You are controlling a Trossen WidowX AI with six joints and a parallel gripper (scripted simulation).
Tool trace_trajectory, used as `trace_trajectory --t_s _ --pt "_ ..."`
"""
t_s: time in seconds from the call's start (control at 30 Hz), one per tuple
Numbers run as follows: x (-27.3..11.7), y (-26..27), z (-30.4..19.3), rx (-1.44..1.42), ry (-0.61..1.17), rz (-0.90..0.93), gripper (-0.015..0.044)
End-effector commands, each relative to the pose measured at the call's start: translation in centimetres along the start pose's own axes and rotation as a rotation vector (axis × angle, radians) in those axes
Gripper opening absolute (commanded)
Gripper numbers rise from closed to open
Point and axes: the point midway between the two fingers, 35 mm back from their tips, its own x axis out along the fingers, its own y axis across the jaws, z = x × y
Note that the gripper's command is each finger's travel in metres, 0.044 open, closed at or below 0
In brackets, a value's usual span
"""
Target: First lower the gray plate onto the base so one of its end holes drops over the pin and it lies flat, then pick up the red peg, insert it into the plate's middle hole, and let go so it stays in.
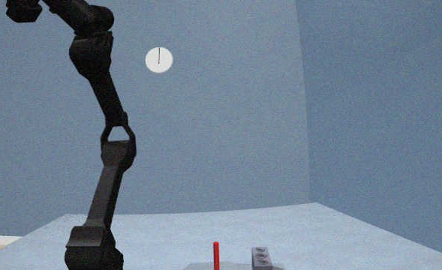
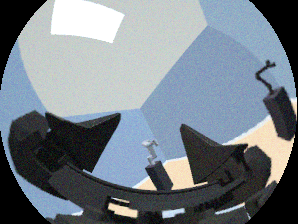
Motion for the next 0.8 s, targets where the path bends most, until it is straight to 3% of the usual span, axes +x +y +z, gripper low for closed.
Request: trace_trajectory --t_s 0.0,0.37,0.67,0.77 --pt "0.4 4.0 -6.8 -0.130 0.206 0.156 0.0440" --pt "-6.2 14.2 -19.7 -0.377 0.571 0.629 0.0440" --pt "-13.9 19.7 -24.2 -0.492 0.688 0.966 0.0440" --pt "-18.2 21.6 -25.6 -0.536 0.737 1.126 0.0440"
